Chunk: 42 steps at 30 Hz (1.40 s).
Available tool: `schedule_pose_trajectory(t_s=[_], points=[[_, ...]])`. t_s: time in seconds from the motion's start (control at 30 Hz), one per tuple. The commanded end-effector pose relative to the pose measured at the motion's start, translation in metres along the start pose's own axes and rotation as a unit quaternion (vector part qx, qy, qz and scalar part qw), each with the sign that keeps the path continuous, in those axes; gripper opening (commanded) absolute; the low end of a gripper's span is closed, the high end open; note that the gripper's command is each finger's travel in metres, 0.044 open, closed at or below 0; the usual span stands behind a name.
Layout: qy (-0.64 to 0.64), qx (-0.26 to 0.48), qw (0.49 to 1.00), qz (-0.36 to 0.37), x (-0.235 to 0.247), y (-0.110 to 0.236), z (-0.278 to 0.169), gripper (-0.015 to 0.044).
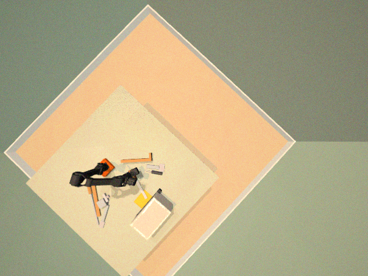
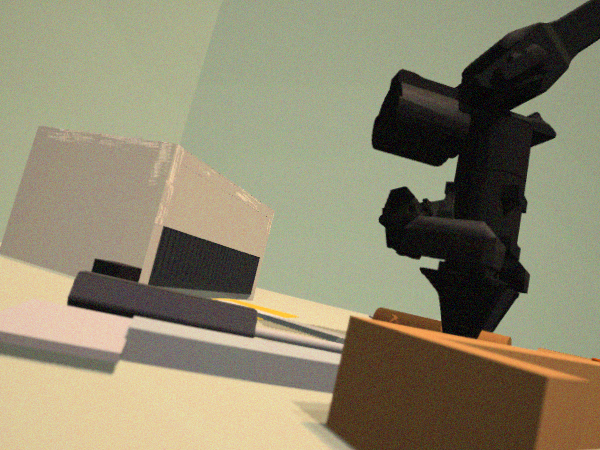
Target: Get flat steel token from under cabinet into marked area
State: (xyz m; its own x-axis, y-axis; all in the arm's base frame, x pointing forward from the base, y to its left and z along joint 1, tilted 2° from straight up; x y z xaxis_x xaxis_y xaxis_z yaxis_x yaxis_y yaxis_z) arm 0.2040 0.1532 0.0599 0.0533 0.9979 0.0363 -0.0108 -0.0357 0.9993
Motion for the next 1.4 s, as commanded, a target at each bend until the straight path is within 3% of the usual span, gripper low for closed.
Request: schedule_pose_trajectory(t_s=[0.0, 1.37], points=[[0.001, -0.002, 1.0, 0.004, 0.006, 0.002, 0.0, 0.0], [0.001, -0.001, 1.0, 0.006, 0.045, 0.003, -0.004, 0.0]])
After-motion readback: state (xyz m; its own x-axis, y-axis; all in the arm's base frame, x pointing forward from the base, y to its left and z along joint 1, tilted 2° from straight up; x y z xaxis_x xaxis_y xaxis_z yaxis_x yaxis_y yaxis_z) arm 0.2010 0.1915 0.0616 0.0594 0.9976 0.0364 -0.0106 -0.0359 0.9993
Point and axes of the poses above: the point midway between the two fingers, 35 mm back from their tips, its own y axis back along the fingers, its own x axis across the jaws, z = x × y, the point moved 4 cm from there along y, back along the fingers, and after that the axes turned 6 degrees about y, right-handed, at the moved point
